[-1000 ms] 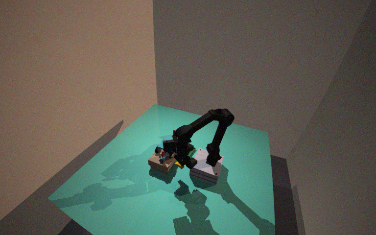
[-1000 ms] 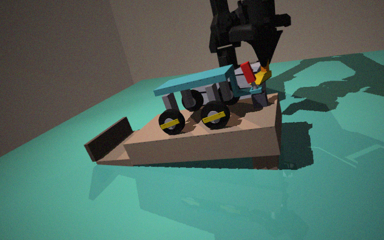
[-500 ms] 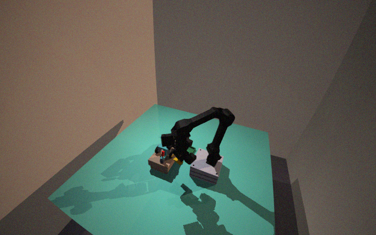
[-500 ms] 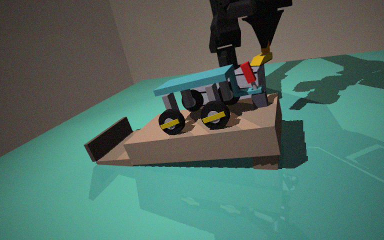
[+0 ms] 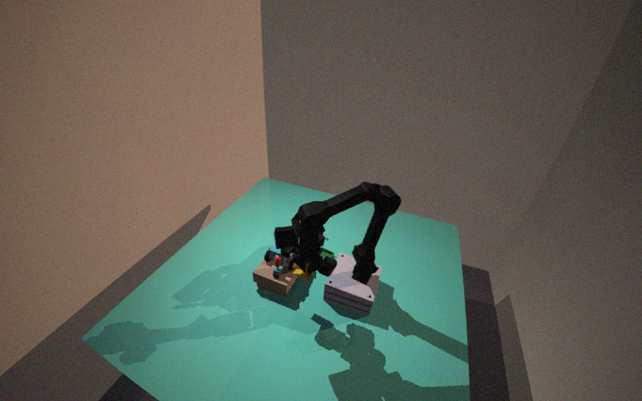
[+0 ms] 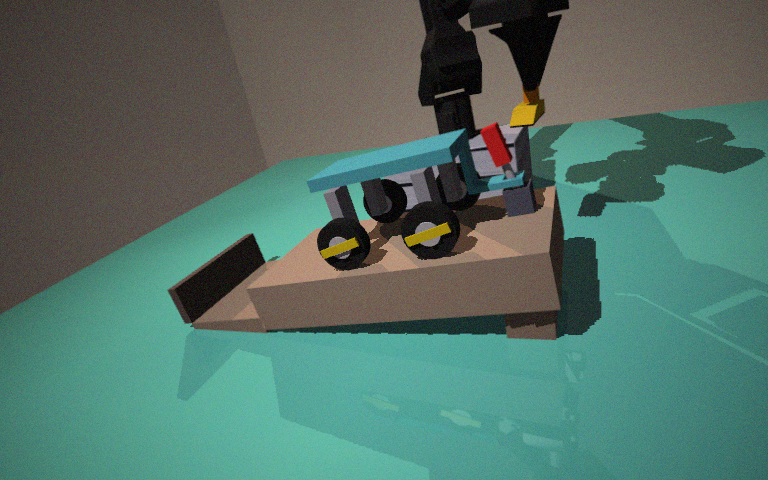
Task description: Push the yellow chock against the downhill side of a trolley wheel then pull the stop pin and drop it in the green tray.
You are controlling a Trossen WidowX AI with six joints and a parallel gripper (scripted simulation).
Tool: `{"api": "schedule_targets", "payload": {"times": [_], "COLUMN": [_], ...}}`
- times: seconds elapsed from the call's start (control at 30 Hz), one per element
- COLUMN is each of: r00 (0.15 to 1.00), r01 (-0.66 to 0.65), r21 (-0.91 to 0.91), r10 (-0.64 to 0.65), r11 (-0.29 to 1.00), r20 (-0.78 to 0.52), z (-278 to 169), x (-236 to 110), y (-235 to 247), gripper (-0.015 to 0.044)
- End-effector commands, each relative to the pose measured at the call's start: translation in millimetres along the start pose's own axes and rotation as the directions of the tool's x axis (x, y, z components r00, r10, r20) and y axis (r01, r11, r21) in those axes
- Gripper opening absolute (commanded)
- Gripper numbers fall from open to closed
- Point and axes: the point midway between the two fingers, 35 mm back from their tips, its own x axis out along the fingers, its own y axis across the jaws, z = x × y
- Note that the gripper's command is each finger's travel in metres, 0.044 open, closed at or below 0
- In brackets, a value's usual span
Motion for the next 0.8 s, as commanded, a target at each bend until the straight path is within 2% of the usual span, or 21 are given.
{"api": "schedule_targets", "payload": {"times": [0.0, 0.37, 0.77], "r00": [1.0, 1.0, 1.0], "r01": [-0.002, -0.002, -0.002], "r21": [-0.125, -0.473, -0.773], "r10": [0.002, 0.001, 0.0], "r11": [0.992, 0.881, 0.634], "r20": [0.0, -0.002, -0.002], "z": [-0.2, -0.2, -0.2], "x": [-1.1, -1.1, -1.1], "y": [0.7, 0.8, 0.8], "gripper": [0.0, 0.0, 0.0]}}
